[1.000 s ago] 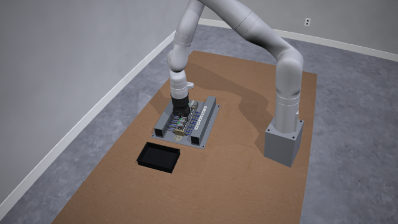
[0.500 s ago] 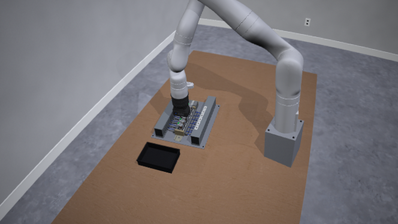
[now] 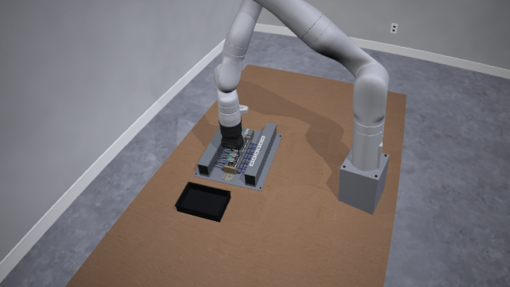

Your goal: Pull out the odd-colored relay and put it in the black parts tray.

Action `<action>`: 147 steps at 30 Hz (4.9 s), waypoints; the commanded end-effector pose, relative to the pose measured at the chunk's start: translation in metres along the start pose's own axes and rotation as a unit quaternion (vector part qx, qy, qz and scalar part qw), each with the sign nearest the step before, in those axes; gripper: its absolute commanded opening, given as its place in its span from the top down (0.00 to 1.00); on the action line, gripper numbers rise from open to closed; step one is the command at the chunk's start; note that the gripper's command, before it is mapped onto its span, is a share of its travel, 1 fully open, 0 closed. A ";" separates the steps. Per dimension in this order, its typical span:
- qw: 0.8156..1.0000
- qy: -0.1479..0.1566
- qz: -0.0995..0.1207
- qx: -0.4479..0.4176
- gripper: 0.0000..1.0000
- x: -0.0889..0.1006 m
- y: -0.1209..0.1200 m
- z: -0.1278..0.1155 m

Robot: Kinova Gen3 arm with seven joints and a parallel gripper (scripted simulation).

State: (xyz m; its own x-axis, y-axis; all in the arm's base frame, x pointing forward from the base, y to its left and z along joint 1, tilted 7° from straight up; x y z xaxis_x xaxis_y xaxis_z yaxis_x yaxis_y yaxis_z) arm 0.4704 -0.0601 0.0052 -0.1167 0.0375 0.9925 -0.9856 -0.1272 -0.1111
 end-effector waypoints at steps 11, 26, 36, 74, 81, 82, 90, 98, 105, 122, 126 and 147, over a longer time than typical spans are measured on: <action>1.000 0.000 0.001 0.000 1.00 0.001 -0.001 0.000; 1.000 0.000 0.001 0.000 1.00 0.001 -0.001 0.000; 1.000 0.000 0.001 0.000 1.00 0.001 -0.001 0.000; 1.000 0.001 0.003 0.000 1.00 0.001 0.000 0.000; 1.000 0.000 -0.001 0.000 1.00 0.001 -0.001 0.000; 1.000 0.000 -0.001 0.000 1.00 0.001 -0.001 0.000; 1.000 -0.001 -0.009 0.000 1.00 0.001 -0.002 0.000; 1.000 -0.002 -0.013 0.000 1.00 0.001 -0.003 0.000; 1.000 -0.001 -0.007 0.000 1.00 0.001 -0.002 0.000; 1.000 0.001 0.008 0.000 1.00 0.001 0.000 0.000; 1.000 0.002 0.012 0.000 1.00 0.001 0.001 0.000; 1.000 0.004 0.027 0.000 1.00 0.001 0.003 -0.001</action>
State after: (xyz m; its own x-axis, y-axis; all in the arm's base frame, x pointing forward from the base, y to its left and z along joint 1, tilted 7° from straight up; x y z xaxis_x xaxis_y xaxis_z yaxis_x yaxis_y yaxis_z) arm 0.4665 -0.0599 0.0054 -0.1649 0.0387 0.9855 -0.9788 -0.1291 -0.1587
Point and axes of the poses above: the point where the finger pads meet when closed, its own x axis back along the fingers, its own y axis across the jaws, z = x × y, the point moved 5 cm from there along x, back along the fingers, and after that the axes turned 9 degrees about x, right-handed, at the moved point
